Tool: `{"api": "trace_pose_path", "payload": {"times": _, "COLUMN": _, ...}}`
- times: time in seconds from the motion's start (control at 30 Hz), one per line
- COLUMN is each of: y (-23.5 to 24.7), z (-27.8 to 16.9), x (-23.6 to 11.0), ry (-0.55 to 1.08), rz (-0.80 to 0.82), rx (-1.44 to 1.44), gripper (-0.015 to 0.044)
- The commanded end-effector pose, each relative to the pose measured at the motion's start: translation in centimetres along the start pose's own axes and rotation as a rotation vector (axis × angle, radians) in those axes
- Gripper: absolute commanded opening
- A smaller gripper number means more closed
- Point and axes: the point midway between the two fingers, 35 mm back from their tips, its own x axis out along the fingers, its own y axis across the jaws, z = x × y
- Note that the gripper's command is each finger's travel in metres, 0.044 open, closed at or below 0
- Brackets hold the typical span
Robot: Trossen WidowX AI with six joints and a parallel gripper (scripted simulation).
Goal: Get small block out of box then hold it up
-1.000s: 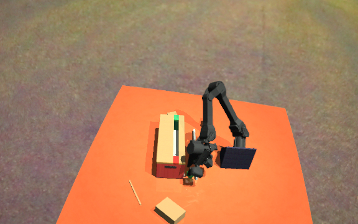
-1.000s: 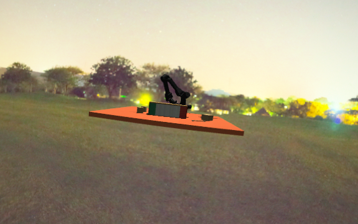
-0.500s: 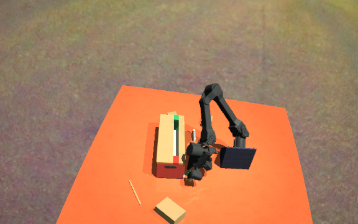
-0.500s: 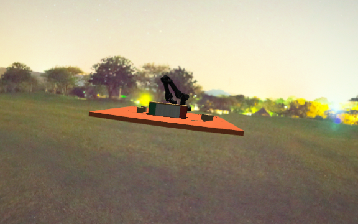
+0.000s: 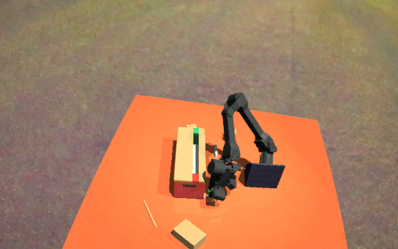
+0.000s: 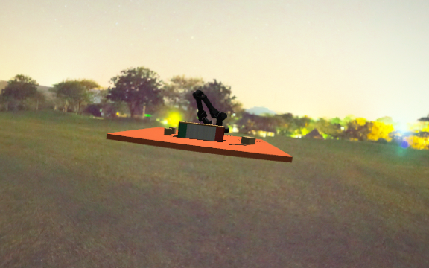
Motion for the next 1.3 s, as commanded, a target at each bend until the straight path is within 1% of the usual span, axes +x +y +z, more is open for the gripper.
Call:
{"api": "trace_pose_path", "payload": {"times": 0.0, "y": -0.2, "z": -1.0, "x": -1.5, "ry": 0.009, "rz": -0.006, "rx": 0.006, "gripper": 0.0000}}
{"api": "trace_pose_path", "payload": {"times": 0.27, "y": -0.1, "z": -2.4, "x": -5.0, "ry": 0.011, "rz": -0.008, "rx": 0.009, "gripper": 0.0000}}
{"api": "trace_pose_path", "payload": {"times": 0.5, "y": -0.1, "z": -2.7, "x": -5.7, "ry": 0.014, "rz": -0.016, "rx": -0.004, "gripper": 0.0000}}
{"api": "trace_pose_path", "payload": {"times": 0.77, "y": -0.7, "z": -3.9, "x": -10.2, "ry": 0.051, "rz": -0.101, "rx": -0.173, "gripper": 0.0000}}
{"api": "trace_pose_path", "payload": {"times": 1.07, "y": -0.7, "z": -4.2, "x": -15.1, "ry": 0.092, "rz": -0.180, "rx": -0.350, "gripper": 0.0000}}
{"api": "trace_pose_path", "payload": {"times": 1.27, "y": -0.6, "z": -4.2, "x": -15.4, "ry": 0.094, "rz": -0.186, "rx": -0.362, "gripper": 0.0000}}
